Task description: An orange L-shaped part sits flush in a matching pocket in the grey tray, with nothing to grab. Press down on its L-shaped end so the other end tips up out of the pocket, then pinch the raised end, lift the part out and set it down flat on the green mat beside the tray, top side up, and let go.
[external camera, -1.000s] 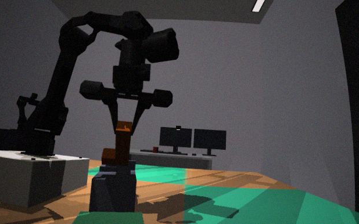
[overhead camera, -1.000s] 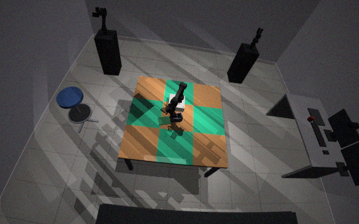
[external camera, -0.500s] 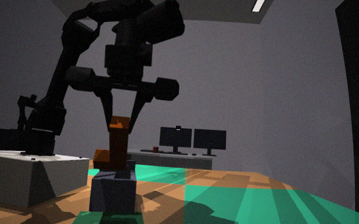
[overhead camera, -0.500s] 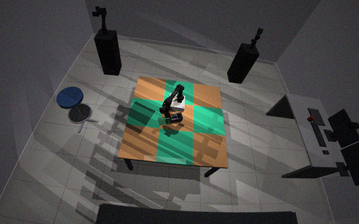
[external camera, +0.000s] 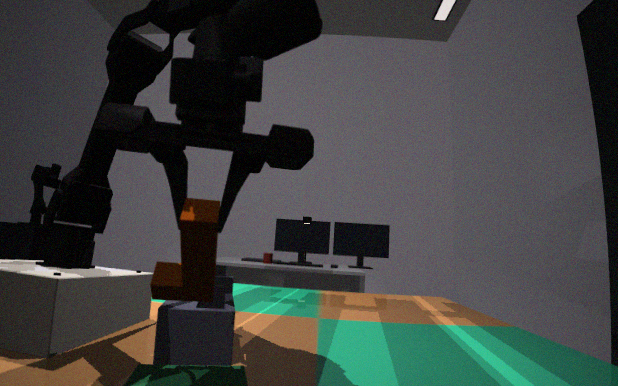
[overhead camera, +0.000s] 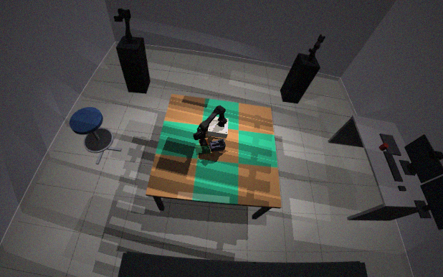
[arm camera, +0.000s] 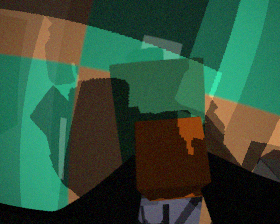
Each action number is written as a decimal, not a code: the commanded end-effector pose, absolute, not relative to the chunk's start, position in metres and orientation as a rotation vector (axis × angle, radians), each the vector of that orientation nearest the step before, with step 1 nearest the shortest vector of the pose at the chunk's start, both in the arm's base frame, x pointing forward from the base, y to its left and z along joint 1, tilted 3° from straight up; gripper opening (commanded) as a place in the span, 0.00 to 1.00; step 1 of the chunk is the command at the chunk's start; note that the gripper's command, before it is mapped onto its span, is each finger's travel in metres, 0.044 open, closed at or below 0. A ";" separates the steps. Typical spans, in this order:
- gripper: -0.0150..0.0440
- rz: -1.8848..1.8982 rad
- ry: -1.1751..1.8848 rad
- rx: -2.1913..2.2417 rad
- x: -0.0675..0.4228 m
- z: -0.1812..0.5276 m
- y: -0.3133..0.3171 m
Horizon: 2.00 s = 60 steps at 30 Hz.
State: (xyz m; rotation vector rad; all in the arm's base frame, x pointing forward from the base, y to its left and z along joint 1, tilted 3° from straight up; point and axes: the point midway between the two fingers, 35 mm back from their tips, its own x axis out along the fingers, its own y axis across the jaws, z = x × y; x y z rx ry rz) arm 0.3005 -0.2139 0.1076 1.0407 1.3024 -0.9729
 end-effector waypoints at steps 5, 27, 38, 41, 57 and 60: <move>0.25 -0.975 1.319 1.039 0.300 0.091 -0.214; 0.25 -0.975 1.319 1.039 0.300 0.056 -0.212; 0.25 -0.975 1.319 1.039 0.301 0.039 -0.212; 0.25 -0.975 1.319 1.039 0.301 0.034 -0.212; 0.25 -0.975 1.319 1.039 0.301 0.026 -0.212; 0.25 -0.975 1.319 1.039 0.301 0.026 -0.212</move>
